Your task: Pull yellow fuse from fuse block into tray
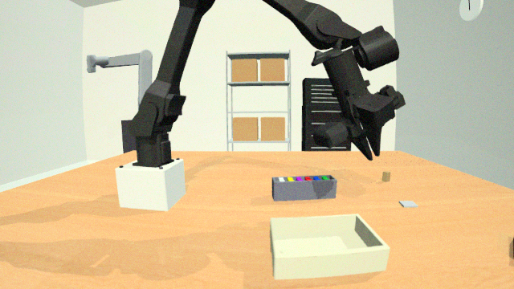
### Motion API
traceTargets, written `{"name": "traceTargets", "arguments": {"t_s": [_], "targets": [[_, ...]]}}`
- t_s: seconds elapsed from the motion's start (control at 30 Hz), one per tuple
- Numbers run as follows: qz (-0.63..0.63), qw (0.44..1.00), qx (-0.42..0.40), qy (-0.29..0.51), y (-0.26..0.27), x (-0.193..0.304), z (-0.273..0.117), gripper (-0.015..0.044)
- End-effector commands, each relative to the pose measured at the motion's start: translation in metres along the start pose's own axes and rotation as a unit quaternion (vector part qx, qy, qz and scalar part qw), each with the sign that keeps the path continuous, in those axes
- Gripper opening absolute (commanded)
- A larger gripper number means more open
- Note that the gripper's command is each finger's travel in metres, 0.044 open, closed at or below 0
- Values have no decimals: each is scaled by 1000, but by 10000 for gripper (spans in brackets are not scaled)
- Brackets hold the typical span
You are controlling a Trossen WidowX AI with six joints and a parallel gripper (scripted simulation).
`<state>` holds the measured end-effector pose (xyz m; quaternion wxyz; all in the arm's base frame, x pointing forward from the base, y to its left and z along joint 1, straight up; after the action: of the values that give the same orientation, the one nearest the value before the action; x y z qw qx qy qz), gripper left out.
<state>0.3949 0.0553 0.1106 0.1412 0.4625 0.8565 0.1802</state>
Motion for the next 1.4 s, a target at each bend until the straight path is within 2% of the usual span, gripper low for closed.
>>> {"name": "traceTargets", "arguments": {"t_s": [0.0, 0.13, 0.2, 1.37], "targets": [[54, 992, 109, 20, -40, 50, -13, 70], [89, 975, 202, 16, -76, 87, -29, 70], [93, 972, 217, 13, -83, 93, -33, 70], [93, 972, 217, 13, -93, 102, -11, 70]]}}
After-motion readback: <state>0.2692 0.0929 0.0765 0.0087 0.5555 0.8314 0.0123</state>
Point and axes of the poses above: the point midway between the two fingers, 35 mm back from their tips, its own z axis out along the fingers, its own y axis across the jaws, x = y × z, the point moved 6 cm from there along -z, back along the fingers, and after that the axes turned 6 degrees about -z, right-handed, at the moved point
